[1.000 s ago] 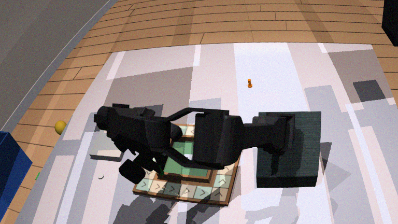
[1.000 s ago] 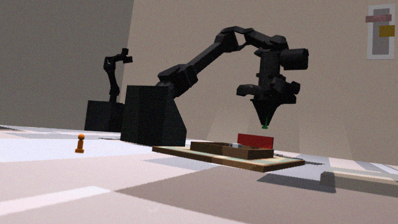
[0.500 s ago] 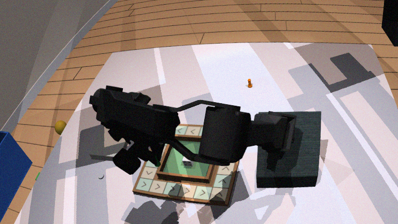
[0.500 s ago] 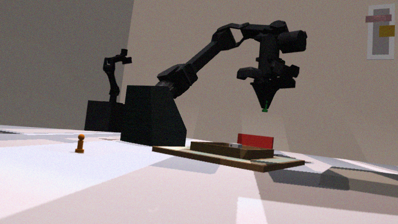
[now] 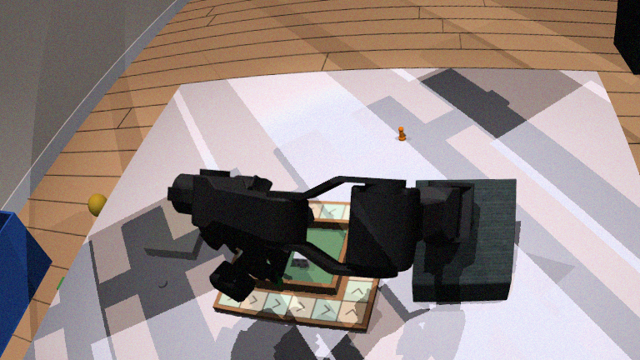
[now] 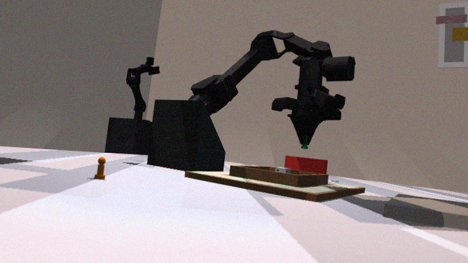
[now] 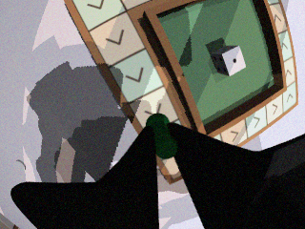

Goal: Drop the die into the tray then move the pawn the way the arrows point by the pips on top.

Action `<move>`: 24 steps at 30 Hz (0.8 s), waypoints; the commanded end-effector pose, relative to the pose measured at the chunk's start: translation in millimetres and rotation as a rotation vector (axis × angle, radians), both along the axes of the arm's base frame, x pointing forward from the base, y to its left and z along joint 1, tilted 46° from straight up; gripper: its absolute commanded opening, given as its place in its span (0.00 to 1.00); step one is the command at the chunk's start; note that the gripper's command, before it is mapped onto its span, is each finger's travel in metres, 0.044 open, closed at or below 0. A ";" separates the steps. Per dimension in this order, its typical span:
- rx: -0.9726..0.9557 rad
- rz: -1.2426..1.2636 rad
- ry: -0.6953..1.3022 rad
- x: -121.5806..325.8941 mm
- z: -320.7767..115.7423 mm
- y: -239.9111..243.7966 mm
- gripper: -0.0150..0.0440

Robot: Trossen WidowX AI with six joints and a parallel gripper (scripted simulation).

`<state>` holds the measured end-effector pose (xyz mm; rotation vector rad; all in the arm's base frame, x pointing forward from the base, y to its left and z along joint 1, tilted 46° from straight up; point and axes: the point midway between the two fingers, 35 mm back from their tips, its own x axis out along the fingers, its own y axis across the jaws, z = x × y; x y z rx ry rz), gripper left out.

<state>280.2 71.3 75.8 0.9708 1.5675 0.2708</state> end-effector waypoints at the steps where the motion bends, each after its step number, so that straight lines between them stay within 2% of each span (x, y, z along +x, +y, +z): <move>1: 0.008 -0.002 0.006 -10.9 -10.1 11.5 0.25; 24: 0.012 -0.002 0.006 -17.4 -42.4 44.9 0.25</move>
